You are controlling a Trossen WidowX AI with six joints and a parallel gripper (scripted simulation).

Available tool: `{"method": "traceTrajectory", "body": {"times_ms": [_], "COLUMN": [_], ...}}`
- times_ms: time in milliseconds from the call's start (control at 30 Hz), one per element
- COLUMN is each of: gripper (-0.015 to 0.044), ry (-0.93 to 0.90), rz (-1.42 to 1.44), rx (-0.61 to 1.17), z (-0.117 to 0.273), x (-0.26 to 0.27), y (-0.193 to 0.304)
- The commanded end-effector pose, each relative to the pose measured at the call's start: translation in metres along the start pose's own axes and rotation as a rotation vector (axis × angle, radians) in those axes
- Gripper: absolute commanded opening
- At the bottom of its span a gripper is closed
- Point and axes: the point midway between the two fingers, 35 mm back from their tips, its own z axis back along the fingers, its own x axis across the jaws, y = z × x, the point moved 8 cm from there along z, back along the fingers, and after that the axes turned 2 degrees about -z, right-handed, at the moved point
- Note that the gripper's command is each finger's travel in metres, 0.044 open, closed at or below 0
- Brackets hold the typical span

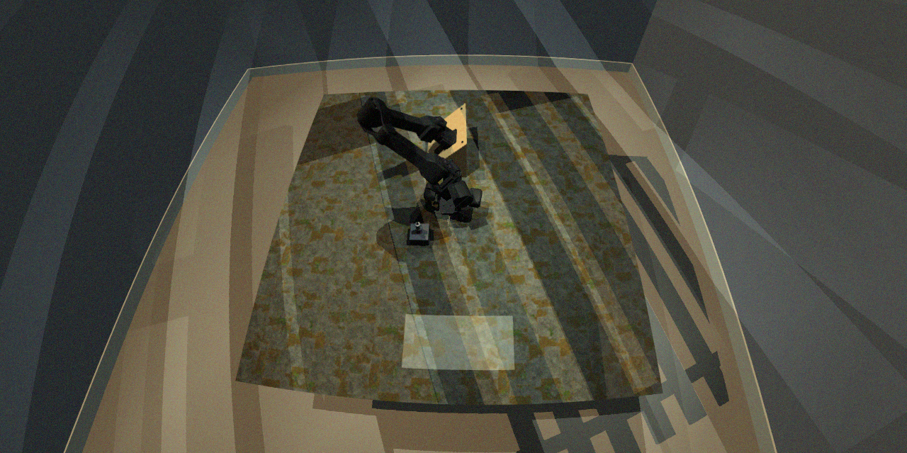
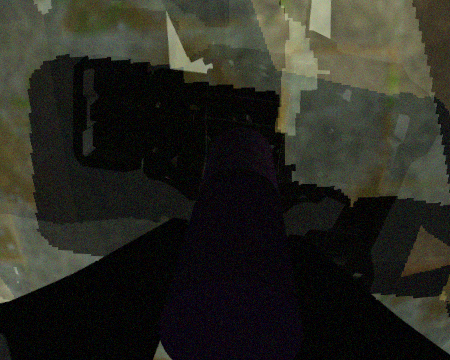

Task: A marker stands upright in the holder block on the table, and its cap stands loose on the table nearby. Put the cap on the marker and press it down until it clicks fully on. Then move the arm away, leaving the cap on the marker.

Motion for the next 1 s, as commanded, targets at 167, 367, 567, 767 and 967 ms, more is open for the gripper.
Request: {"method": "traceTrajectory", "body": {"times_ms": [167,367,567,767,967], "gripper": [0.0000,0.0000,0.0000,0.0000,0.0000], "ry": [-0.006,-0.007,-0.006,-0.004,-0.008], "rz": [-0.009,-0.009,-0.009,-0.009,-0.010], "rx": [-0.006,-0.005,-0.005,-0.005,-0.005], "z": [0.020,0.034,0.049,0.057,0.064], "x": [0.002,0.002,0.001,0.000,-0.004], "y": [-0.003,-0.002,-0.002,-0.001,-0.017]}}
